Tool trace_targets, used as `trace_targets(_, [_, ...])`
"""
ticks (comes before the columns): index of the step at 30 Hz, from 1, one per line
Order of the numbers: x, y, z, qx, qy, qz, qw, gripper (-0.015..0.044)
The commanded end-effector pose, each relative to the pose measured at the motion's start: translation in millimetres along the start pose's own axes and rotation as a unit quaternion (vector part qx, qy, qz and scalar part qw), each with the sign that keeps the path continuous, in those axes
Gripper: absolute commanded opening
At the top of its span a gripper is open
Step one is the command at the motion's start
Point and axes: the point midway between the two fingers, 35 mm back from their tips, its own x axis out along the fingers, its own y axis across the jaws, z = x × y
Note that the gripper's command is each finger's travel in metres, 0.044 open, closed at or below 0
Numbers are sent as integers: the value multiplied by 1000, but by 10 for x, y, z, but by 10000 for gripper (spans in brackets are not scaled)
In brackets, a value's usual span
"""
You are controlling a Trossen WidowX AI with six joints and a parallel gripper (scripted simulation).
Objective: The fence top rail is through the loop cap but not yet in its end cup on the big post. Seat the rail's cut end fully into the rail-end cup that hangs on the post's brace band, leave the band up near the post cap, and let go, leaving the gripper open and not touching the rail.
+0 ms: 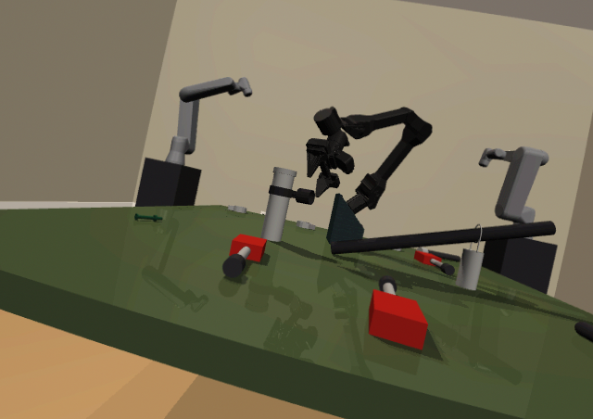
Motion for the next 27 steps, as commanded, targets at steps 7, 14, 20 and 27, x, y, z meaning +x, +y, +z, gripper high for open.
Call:
trace_targets(7, [177,26,-9,4,0,5,1000,440])
trace_targets(14, [293,24,-8,4,-1,5,1000,440])
trace_targets(20, [392,26,-6,4,-1,4,1000,440])
trace_targets(27, [506,33,0,4,-1,4,1000,440])
